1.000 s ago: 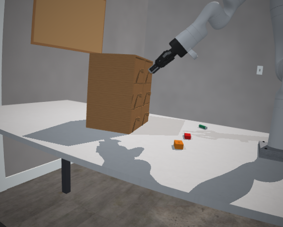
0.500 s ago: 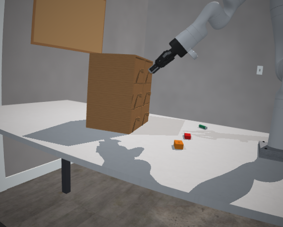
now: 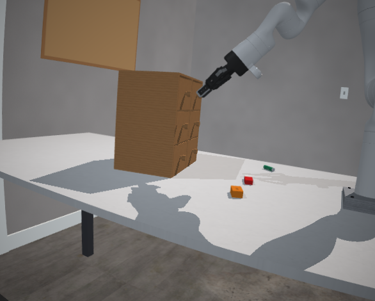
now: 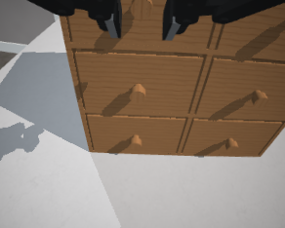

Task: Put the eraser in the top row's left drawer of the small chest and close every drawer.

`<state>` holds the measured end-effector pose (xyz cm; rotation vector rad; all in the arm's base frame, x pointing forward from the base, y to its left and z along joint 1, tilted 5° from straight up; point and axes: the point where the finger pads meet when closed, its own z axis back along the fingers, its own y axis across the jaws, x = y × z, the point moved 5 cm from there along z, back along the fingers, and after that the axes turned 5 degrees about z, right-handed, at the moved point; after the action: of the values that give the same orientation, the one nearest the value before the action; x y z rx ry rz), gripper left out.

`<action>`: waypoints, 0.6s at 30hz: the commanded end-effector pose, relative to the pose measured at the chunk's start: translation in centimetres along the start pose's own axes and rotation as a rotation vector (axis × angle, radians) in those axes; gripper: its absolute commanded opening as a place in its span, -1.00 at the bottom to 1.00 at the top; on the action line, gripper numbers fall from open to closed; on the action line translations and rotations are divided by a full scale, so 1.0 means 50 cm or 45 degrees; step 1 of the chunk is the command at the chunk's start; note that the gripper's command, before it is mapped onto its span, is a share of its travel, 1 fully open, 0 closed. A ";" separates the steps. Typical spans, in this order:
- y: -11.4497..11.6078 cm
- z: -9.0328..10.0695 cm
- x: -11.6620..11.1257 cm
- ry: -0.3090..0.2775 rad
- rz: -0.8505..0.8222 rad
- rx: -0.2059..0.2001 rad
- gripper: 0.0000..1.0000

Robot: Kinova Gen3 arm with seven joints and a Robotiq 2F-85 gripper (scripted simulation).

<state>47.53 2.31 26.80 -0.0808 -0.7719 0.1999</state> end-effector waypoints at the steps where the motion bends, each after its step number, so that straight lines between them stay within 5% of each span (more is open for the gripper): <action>1: 0.000 -0.001 0.000 -0.002 0.001 -0.004 -0.34; 18: 0.001 -0.001 -0.003 0.000 -0.006 -0.005 -0.34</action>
<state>47.51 2.46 26.78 -0.0807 -0.7728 0.2031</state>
